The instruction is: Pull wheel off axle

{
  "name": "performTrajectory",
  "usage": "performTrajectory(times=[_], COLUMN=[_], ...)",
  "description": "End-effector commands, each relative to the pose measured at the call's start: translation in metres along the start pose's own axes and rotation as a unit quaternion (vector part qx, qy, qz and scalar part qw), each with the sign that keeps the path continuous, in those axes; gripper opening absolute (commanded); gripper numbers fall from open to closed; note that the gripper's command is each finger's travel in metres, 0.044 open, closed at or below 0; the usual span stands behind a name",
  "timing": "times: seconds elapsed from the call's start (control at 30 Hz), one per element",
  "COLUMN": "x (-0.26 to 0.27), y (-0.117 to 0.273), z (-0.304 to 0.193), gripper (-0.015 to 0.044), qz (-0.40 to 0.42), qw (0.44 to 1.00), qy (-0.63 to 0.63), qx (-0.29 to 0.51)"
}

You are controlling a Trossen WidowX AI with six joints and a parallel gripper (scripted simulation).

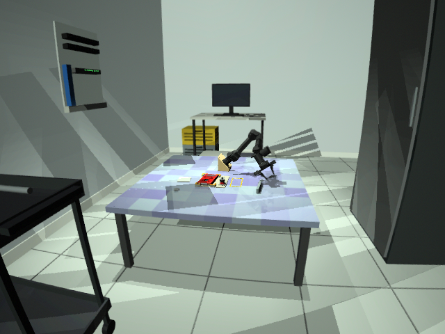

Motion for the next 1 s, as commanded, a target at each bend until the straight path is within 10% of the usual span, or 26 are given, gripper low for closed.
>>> performTrajectory(times=[0.0,0.5,0.97], x=[-0.016,-0.140,-0.215], y=[0.005,0.082,0.184], z=[0.019,0.101,0.109], gripper=[0.0300,0.0300,0.0300], qz=[-0.037,-0.273,-0.320], qw=[0.999,0.962,0.939], qy=[0.005,0.003,-0.054], qx=[-0.023,-0.003,0.113])
Point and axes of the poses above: the point midway between the two fingers, 35 mm back from their tips, its own y axis back along the fingers, its own x axis across the jaws, z = x × y, the point moved 7 cm from there along y, back along the fingers, and after that the axes turned 4 degrees about -y, right-handed, at the moved point
